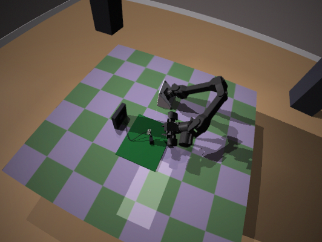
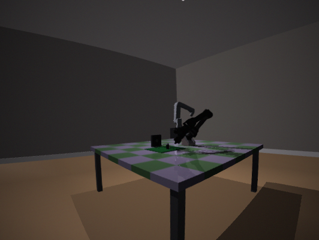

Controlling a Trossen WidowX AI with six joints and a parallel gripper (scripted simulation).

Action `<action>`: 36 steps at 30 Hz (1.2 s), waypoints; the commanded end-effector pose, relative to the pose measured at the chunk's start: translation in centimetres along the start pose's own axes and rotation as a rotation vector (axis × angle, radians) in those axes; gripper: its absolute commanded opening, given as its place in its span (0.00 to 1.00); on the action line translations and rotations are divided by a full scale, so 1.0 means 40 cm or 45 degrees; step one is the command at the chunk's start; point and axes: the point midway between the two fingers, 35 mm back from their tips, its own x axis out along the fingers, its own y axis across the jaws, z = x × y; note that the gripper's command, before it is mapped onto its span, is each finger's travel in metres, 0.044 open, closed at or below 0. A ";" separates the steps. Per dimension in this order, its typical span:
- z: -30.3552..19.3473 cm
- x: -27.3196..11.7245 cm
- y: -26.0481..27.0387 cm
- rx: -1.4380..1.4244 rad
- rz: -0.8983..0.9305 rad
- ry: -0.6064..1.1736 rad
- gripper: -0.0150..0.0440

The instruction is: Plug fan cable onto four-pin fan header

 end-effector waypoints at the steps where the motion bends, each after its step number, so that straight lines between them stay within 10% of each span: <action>1: 0.001 0.004 0.001 -0.023 0.006 0.117 0.60; 31: 0.057 -0.059 0.034 -0.101 0.425 0.784 0.60; 36: 0.071 -0.062 0.036 -0.162 0.456 0.778 0.82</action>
